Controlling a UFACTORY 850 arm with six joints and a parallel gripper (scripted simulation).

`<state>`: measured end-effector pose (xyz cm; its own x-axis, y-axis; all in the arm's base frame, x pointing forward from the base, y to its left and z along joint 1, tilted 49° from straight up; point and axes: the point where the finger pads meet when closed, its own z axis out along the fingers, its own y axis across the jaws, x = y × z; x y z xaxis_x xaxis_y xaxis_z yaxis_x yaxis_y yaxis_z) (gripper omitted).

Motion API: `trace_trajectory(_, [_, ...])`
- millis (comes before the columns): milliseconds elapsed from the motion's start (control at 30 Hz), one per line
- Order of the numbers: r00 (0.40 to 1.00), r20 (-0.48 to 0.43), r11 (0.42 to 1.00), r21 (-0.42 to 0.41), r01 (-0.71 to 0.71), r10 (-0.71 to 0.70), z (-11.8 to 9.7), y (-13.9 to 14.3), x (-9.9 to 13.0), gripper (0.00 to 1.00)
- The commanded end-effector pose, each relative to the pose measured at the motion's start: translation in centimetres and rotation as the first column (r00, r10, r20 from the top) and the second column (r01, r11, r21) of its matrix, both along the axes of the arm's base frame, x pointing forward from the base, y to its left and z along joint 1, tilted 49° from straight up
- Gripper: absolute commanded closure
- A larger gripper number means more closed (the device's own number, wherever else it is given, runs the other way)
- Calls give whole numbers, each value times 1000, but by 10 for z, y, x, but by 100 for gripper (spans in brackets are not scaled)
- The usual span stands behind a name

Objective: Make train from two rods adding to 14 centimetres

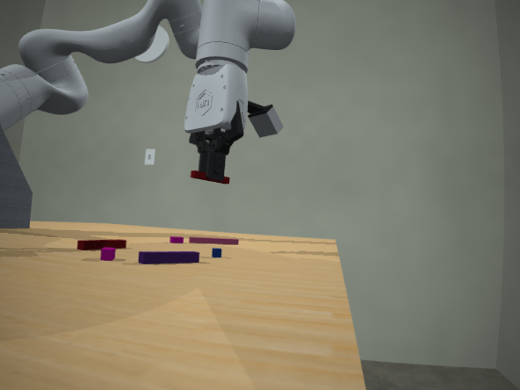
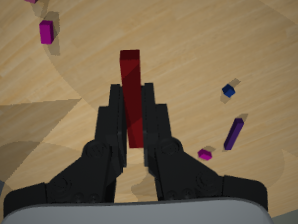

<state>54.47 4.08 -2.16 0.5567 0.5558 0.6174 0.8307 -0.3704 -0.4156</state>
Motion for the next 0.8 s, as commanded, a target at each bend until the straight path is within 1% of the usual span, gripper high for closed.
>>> trace_trajectory(0, [986, 135, 995, -4, -100, 99, -2, -3, -2, 96])
trace_trajectory(67, [975, 177, 991, -10, -137, 137, -3, -4, -3, 96])
trace_trajectory(133, [975, 177, 991, -10, -137, 137, -3, -4, -3, 96])
trace_trajectory(167, [954, 233, 982, -20, -188, 187, -5, -5, -5, 96])
trace_trajectory(300, [918, 306, 966, -39, -254, 253, -7, -7, -7, 96])
trace_trajectory(467, [851, 401, 938, -73, -339, 339, -9, -9, -10, 96])
trace_trajectory(633, [767, 487, 902, -115, -417, 417, -12, -11, -12, 96])
trace_trajectory(700, [767, 487, 902, -115, -417, 417, -12, -11, -12, 96])
trace_trajectory(733, [714, 531, 878, -142, -457, 457, -13, -13, -14, 96])
trace_trajectory(767, [695, 545, 870, -152, -469, 470, -13, -13, -14, 96])
